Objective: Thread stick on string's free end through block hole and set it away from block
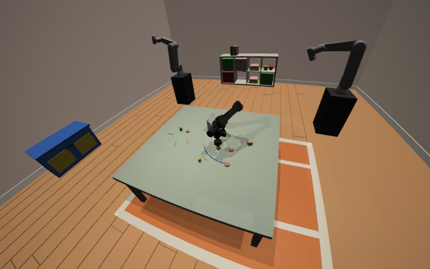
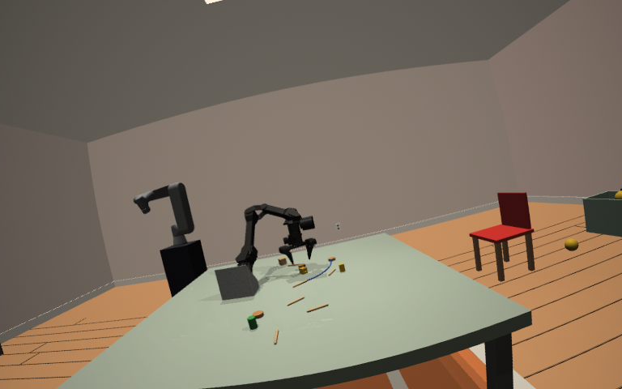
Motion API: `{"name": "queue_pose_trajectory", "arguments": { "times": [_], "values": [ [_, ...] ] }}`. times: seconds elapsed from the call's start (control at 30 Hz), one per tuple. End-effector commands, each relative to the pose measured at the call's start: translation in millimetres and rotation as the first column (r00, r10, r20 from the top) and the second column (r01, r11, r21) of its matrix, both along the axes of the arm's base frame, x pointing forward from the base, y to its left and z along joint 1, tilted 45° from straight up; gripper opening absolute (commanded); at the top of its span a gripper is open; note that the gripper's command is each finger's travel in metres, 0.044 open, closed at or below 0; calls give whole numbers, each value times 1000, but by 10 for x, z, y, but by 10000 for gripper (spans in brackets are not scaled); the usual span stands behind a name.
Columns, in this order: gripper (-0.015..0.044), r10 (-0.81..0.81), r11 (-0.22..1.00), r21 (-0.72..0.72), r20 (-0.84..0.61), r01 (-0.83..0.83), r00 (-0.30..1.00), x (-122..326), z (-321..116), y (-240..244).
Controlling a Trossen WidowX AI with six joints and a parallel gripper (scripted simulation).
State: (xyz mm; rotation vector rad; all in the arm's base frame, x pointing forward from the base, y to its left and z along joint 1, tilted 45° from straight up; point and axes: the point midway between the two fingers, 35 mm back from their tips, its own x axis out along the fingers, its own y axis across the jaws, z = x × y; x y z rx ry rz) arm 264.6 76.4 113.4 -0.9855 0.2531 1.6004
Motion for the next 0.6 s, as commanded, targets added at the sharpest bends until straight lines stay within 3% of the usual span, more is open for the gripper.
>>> {"name": "queue_pose_trajectory", "arguments": {
  "times": [0.0,0.2,0.57],
  "values": [
    [387,2,1000,-6,-2,-2,1000,2,1,0],
    [236,2,1000,-6,-2,-2,1000,2,1,0],
    [236,2,1000,0,2,-2,1000,4,7,4]
  ]
}}
